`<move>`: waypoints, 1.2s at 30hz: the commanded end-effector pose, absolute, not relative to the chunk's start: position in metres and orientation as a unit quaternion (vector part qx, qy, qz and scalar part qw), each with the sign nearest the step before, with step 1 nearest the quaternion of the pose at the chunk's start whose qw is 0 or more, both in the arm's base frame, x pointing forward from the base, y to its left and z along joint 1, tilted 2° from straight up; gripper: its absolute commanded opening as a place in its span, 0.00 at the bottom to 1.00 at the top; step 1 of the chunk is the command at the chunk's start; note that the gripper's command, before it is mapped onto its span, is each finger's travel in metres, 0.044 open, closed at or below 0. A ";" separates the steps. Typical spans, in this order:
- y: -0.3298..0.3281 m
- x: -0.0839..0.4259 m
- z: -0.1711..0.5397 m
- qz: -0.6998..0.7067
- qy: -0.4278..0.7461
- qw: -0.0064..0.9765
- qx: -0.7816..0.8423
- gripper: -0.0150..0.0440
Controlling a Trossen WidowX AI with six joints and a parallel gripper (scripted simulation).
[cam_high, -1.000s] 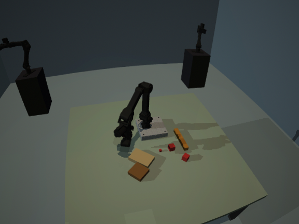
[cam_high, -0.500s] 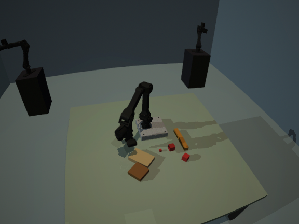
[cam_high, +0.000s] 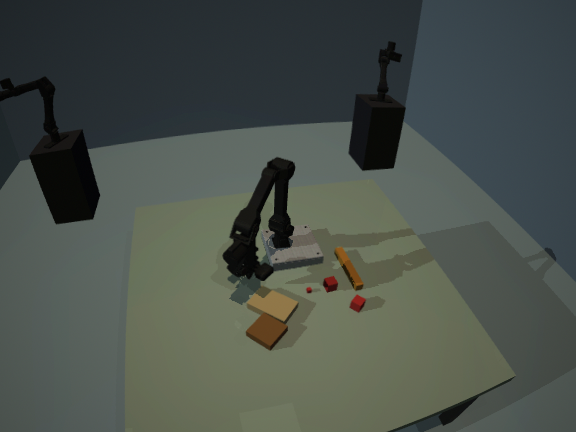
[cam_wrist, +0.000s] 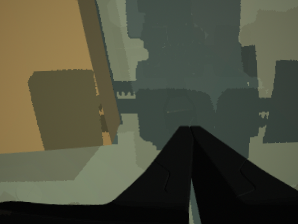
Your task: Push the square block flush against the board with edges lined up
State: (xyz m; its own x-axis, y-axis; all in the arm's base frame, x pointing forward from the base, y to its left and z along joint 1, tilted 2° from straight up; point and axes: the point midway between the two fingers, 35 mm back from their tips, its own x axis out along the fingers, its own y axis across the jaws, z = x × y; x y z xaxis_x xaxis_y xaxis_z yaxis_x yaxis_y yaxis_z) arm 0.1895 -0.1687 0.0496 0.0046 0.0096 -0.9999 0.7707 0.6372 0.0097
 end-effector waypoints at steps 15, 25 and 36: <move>-0.165 0.191 0.046 -0.167 0.686 0.686 0.175 0.25; -0.163 0.194 0.032 -0.046 0.704 0.706 0.054 0.25; -0.159 0.196 0.017 0.088 0.700 0.704 -0.081 0.25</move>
State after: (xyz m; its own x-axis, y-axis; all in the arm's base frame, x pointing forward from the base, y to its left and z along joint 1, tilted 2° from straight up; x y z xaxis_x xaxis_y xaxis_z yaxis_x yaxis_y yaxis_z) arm 0.1961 -0.1609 0.0224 0.0080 0.0067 -0.9999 -0.1411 0.9900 0.0055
